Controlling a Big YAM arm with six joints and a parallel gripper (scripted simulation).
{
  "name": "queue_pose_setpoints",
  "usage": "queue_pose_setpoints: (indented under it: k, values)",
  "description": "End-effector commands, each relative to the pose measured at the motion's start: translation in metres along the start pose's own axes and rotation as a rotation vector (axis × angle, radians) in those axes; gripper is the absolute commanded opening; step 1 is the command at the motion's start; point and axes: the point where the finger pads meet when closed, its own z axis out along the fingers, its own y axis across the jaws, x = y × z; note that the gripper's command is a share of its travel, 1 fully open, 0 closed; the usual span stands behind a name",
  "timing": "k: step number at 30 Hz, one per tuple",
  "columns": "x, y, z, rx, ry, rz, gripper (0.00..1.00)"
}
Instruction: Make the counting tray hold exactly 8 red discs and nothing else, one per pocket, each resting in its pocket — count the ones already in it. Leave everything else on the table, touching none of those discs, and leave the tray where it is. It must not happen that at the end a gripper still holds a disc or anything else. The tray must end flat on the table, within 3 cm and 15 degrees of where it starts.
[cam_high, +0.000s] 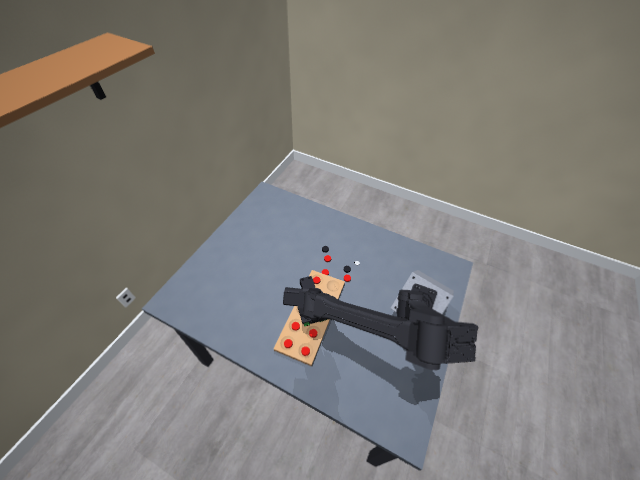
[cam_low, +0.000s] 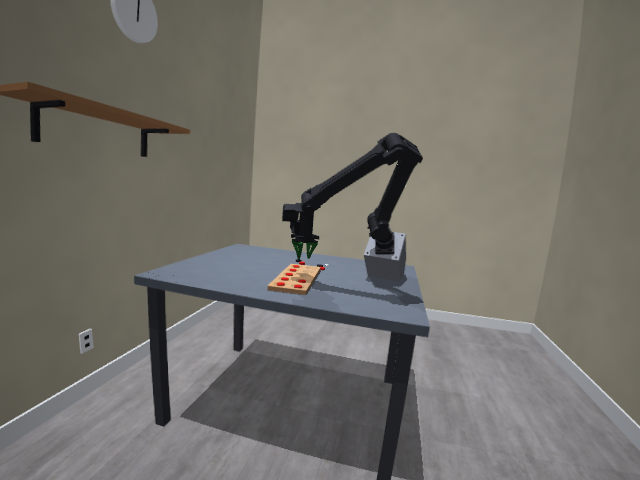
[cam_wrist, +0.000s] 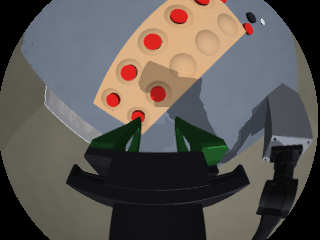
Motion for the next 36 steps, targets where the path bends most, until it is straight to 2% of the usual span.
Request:
queue_pose_setpoints:
  k: [1,23,26,31,32,33,34,35,36]
  values:
    - [0.0,0.01,-0.006,-0.016,-0.009,-0.02,0.46]
    - [0.0,0.01,-0.006,-0.016,-0.009,-0.02,0.46]
    - [-0.005,0.018,-0.01,-0.038,-0.028,-0.039,0.46]
    - [-0.019,0.042,-0.029,-0.096,-0.105,-0.135,0.46]
    - [-0.02,0.04,-0.026,-0.088,-0.101,-0.129,0.46]
    - [-0.025,0.046,-0.029,-0.1,-0.126,-0.163,0.46]
    - [-0.026,0.044,-0.026,-0.092,-0.121,-0.158,0.46]
    - [-0.03,0.054,-0.035,-0.116,-0.158,-0.205,0.46]
    - [-0.029,0.054,-0.034,-0.114,-0.155,-0.207,0.46]
